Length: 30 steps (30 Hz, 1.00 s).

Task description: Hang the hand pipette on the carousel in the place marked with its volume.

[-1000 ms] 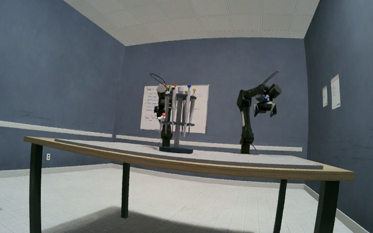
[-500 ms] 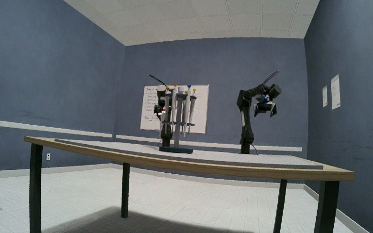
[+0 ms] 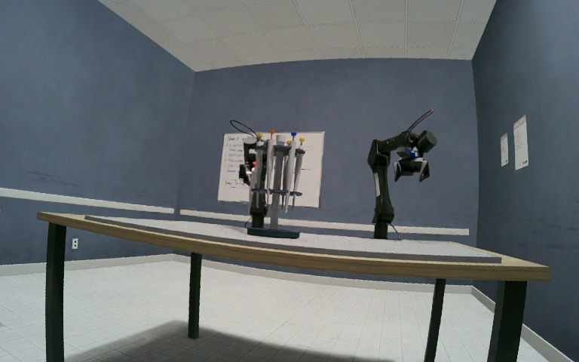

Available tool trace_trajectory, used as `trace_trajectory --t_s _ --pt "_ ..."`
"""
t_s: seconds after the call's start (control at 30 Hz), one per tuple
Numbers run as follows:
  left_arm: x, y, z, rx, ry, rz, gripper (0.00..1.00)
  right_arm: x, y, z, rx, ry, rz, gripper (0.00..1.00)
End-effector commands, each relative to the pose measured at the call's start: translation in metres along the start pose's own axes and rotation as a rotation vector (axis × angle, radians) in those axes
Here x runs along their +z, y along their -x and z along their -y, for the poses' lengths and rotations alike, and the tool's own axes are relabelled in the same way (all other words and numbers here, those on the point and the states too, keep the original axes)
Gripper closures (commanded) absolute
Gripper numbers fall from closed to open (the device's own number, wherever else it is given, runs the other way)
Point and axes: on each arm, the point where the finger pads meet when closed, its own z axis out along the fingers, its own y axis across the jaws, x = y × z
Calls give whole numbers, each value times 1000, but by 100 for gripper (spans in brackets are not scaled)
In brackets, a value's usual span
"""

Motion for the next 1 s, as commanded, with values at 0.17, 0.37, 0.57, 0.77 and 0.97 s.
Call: trace_trajectory --t_s 0.17,0.37,0.57,0.77,0.97 --pt "-5 9 -2 23 10 32 0 -6 48 -2 -23 4 173 88" --pt "-5 9 -2 23 10 32 0 -11 51 3 -12 -6 338 88" --pt "-5 9 -2 23 10 32 0 1 49 -2 -9 13 382 88" --pt "-5 9 -2 23 10 32 0 -12 72 -1 -24 3 436 88" --pt "-5 9 -2 23 10 32 0 0 58 -4 -11 16 491 88"
